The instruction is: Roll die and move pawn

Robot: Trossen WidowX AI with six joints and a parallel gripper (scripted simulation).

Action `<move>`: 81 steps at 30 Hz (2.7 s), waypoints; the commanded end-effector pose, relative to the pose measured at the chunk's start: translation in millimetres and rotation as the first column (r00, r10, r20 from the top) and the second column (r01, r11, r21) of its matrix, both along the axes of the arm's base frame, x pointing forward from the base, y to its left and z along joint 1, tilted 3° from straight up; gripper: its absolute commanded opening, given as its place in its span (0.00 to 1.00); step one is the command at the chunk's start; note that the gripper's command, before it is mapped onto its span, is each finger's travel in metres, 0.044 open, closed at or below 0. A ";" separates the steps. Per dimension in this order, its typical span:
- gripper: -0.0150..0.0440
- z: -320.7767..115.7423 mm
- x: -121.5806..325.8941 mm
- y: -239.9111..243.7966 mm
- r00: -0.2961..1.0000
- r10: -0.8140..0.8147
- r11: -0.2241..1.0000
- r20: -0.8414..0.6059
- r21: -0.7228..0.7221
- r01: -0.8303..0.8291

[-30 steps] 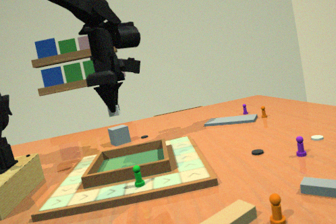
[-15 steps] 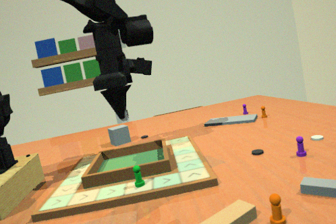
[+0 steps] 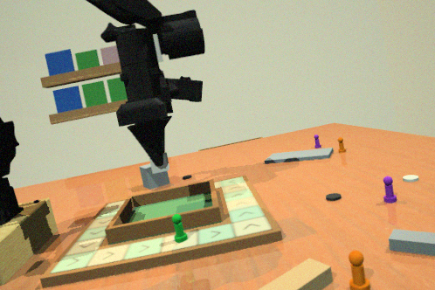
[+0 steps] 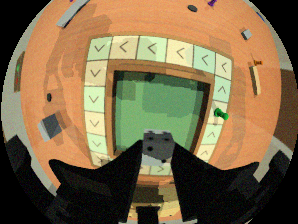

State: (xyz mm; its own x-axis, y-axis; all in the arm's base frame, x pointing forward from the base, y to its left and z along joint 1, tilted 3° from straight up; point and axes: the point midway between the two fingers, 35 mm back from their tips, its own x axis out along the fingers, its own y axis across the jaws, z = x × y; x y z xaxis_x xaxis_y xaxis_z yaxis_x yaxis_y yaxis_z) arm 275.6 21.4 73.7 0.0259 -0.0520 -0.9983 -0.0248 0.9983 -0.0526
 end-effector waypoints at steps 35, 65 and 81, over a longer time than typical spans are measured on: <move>0.25 -6.6 9.5 -2.9 0.664 0.041 0.998 0.747 -0.003 -0.059; 0.39 16.7 -24.4 -6.5 0.665 0.037 0.998 0.746 0.002 -0.058; 1.00 55.3 -24.1 -4.2 0.691 0.042 0.998 0.722 -0.003 -0.058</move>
State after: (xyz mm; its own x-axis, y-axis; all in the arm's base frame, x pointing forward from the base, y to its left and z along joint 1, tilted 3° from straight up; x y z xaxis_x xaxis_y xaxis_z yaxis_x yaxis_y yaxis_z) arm 252.1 17.5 128.1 0.7649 -0.0054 -0.6441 -0.0402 0.9976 -0.0562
